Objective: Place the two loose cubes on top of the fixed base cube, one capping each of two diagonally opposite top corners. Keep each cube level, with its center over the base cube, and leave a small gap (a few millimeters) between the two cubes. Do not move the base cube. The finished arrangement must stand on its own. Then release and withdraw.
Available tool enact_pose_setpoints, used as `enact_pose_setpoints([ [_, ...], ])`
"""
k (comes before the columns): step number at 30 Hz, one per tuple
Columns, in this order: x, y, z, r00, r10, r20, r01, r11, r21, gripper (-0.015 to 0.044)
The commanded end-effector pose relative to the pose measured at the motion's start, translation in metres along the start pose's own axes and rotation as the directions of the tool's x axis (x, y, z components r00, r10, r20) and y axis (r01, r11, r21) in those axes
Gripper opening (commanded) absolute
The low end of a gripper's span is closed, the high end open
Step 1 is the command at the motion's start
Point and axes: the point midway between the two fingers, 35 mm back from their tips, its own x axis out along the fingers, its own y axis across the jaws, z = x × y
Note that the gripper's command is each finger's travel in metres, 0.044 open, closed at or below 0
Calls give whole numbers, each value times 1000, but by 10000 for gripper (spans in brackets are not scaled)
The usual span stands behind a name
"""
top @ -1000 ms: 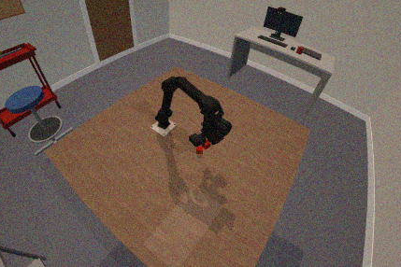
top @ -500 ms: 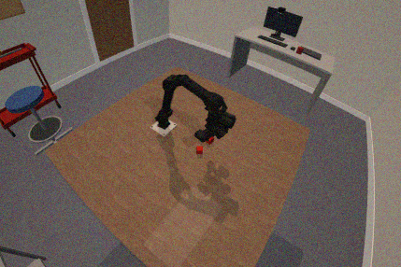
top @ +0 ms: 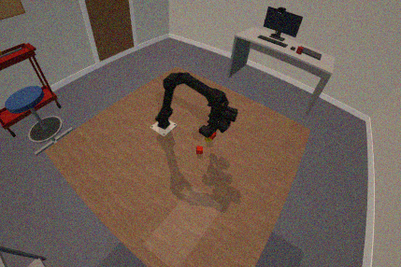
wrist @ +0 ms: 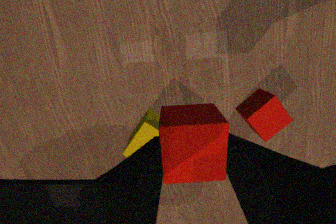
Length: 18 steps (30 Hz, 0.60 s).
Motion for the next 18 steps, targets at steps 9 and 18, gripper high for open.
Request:
enact_pose_setpoints([
  [9,8,32,-17,1000,4,-4,-4,996,-91,105],
  [18,8,33,-18,1000,4,-4,-4,996,-93,105],
])
